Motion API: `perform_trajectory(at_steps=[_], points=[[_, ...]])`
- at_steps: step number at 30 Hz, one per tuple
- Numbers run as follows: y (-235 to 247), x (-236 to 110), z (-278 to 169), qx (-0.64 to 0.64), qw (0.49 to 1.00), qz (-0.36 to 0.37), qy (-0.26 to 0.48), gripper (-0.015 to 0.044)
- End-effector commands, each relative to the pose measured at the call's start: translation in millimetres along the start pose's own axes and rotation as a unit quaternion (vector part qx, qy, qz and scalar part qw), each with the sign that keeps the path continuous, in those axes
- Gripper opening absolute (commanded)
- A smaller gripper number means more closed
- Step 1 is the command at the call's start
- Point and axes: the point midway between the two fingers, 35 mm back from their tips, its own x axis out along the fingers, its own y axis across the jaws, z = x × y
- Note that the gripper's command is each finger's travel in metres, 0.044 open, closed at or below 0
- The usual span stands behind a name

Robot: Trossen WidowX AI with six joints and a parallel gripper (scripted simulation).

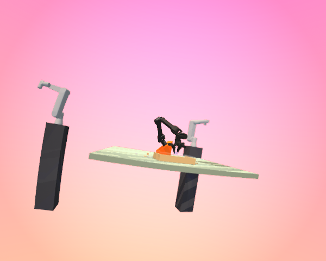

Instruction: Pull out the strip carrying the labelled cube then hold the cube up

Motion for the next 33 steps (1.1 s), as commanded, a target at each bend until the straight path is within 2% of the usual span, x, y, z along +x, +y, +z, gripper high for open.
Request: perform_trajectory(at_steps=[1,11,18,33], points=[[1,-2,-14,0.002,1.000,0.002,0.000,0.0000],[2,-2,-42,0.002,1.000,0.002,0.000,0.0000],[2,-37,-42,0.002,1.000,0.003,0.000,0.0000],[2,-37,-42,0.002,1.000,0.003,0.000,0.0000]])
